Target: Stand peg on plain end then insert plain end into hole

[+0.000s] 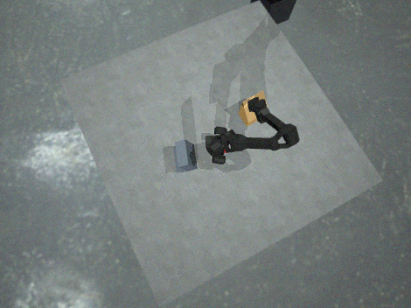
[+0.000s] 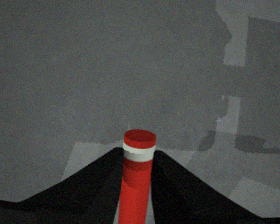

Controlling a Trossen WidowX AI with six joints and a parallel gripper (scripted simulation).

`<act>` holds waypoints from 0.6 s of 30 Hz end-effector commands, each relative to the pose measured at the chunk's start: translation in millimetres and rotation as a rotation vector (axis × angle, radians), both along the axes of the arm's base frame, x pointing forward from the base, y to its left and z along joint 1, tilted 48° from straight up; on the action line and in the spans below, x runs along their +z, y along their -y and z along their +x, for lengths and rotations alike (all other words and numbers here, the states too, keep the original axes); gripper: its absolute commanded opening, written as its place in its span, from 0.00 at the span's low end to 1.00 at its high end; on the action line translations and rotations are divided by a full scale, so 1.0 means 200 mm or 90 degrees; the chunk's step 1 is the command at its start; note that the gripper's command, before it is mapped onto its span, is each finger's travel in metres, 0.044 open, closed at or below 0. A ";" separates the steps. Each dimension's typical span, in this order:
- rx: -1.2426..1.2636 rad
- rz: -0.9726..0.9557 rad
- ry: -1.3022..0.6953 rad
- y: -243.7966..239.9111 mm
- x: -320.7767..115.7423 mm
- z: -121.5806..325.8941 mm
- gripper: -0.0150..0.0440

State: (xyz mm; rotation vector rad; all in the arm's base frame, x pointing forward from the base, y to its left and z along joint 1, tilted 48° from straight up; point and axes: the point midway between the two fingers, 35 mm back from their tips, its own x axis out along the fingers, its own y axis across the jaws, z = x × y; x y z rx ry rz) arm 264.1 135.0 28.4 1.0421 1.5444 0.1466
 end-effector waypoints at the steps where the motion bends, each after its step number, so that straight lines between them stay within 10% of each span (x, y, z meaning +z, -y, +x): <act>1: -0.012 -0.011 0.008 0.01 0.00 -0.01 0.34; 18: -0.071 -0.060 0.063 0.02 0.05 -0.04 0.34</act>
